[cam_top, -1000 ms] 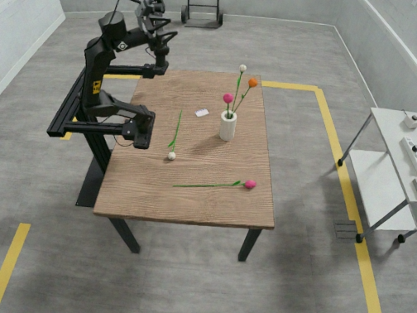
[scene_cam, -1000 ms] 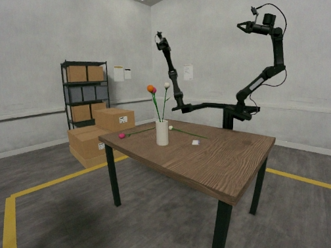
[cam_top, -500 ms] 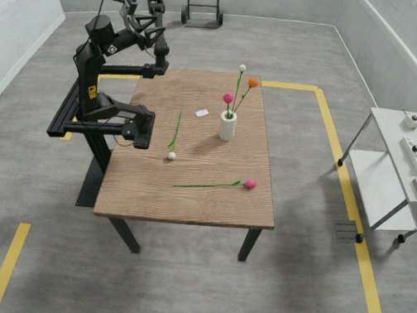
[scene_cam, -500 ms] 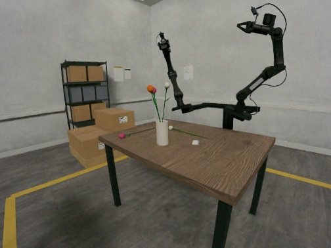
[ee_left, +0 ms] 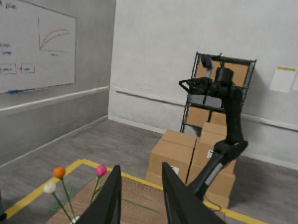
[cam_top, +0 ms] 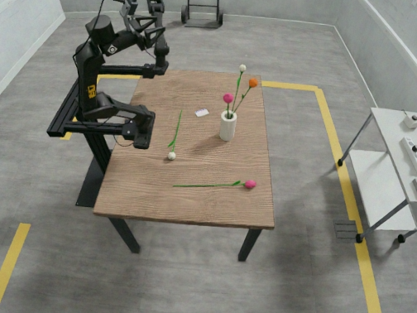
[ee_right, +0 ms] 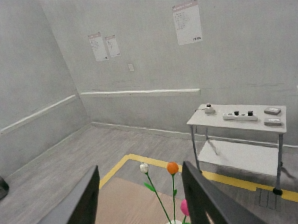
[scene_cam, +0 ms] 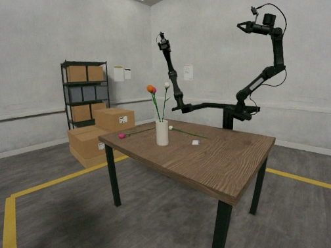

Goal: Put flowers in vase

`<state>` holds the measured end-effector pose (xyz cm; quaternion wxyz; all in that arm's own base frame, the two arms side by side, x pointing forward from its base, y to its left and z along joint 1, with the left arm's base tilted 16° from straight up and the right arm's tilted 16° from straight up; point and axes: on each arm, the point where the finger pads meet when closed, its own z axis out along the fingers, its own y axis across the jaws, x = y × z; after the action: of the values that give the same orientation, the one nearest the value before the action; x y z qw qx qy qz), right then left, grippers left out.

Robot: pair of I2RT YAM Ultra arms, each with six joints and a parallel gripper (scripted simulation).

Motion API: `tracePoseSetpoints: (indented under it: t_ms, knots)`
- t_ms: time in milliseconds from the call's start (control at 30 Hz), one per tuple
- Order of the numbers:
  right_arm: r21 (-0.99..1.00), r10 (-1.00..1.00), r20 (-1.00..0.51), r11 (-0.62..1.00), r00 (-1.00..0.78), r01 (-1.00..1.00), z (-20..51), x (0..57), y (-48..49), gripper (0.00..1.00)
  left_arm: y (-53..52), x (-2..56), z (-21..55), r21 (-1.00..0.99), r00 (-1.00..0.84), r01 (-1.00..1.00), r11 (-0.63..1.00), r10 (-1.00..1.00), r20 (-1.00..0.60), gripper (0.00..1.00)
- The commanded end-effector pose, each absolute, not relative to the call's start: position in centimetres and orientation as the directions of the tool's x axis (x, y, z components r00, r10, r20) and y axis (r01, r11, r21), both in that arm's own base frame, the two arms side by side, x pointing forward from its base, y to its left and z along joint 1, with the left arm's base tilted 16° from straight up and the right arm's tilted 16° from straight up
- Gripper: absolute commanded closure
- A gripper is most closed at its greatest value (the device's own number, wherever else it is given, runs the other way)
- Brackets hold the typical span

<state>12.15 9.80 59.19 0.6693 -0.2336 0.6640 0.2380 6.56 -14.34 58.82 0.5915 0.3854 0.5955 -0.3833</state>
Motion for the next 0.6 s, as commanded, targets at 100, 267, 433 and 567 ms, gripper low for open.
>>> tracePoseSetpoints:
  t_ms: [100, 267, 433, 567]
  knots:
    - [-0.006, -0.012, -1.0, 0.783, -0.005, -0.622, 59.0, 12.6, 10.2, 0.4, -13.2, 6.6, 59.7, -0.004, 0.008, 0.897, 0.441, -0.026, -1.0, 0.7]
    - [-0.006, -0.012, -1.0, 0.788, -0.005, -0.616, 59.0, 12.7, 10.1, 0.4, -13.0, 7.1, 59.7, -0.004, 0.009, 0.881, 0.473, -0.026, -1.0, 0.7]
    - [-0.006, -0.012, -1.0, 0.794, -0.005, -0.608, 59.0, 12.8, 9.9, 0.4, -12.6, 7.6, 59.7, -0.004, 0.01, 0.859, 0.512, -0.026, -1.0, 0.7]
    - [-0.006, -0.012, -1.0, 0.802, -0.006, -0.597, 59.0, 12.9, 9.8, 0.4, -12.2, 8.3, 59.7, -0.004, 0.012, 0.829, 0.56, -0.025, -1.0, 0.7]
